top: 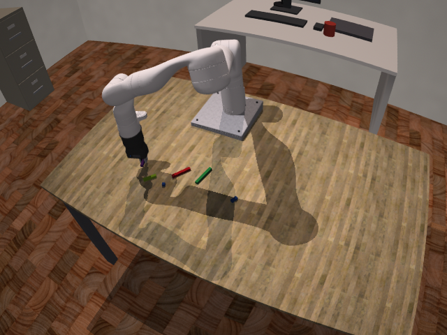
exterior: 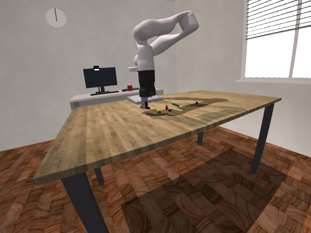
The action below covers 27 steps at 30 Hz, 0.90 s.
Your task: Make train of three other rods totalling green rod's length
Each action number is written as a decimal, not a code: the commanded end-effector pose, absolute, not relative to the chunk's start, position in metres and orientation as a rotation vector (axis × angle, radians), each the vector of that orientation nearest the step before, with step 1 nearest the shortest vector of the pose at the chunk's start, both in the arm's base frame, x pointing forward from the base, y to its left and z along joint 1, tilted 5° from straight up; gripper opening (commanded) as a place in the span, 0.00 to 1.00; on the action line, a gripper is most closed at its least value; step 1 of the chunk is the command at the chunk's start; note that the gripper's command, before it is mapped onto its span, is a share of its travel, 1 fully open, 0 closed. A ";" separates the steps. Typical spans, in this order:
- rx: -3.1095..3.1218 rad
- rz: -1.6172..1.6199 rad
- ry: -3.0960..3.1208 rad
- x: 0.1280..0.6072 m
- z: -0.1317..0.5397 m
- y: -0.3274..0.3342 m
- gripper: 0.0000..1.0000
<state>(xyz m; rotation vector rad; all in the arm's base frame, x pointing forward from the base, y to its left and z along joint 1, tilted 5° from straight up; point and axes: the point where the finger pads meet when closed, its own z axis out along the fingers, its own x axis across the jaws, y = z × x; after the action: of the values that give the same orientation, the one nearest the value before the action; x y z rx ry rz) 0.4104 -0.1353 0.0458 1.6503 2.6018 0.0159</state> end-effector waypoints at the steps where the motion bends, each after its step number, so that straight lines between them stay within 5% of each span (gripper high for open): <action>1: 1.634 0.039 2.594 0.416 0.069 -0.132 0.24; 27: 1.635 0.039 2.593 0.412 0.120 -0.131 0.24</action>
<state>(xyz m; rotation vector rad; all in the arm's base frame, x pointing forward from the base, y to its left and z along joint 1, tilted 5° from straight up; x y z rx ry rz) 0.4116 -0.1308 0.1198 1.6358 2.5944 0.0380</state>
